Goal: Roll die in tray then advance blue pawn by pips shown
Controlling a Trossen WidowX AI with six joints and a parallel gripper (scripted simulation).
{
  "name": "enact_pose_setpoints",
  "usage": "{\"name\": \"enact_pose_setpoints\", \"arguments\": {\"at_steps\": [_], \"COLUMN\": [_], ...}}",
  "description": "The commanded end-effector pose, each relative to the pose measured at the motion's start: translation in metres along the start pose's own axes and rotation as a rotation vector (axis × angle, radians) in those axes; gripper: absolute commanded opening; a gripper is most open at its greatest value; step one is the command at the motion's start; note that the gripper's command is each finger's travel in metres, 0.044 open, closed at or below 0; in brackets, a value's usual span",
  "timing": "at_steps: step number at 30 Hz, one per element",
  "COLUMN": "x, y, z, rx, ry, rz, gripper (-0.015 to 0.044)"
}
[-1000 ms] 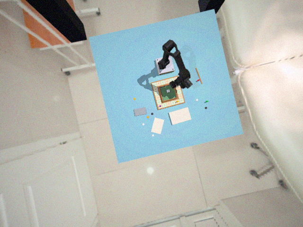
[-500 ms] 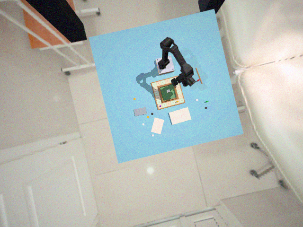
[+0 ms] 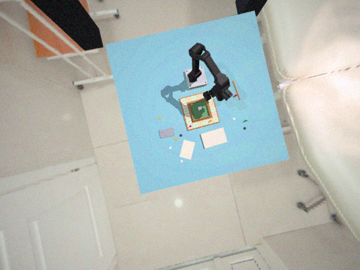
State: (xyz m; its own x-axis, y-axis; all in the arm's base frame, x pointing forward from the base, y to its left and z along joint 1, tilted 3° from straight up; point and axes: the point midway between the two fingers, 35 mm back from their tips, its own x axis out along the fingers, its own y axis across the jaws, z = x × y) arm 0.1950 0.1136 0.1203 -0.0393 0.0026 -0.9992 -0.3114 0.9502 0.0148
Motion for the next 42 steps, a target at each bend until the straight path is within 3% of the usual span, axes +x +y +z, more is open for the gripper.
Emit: {"name": "enact_pose_setpoints", "arguments": {"at_steps": [1,27,42], "x": [0.015,0.093,0.102], "y": [0.004,0.01,0.01], "z": [-0.009,-0.032,-0.032], "rx": [0.002,0.002,0.002], "ry": [0.003,0.005,0.005], "rz": [0.004,0.005,0.005], "gripper": [0.0,0.0,0.0]}}
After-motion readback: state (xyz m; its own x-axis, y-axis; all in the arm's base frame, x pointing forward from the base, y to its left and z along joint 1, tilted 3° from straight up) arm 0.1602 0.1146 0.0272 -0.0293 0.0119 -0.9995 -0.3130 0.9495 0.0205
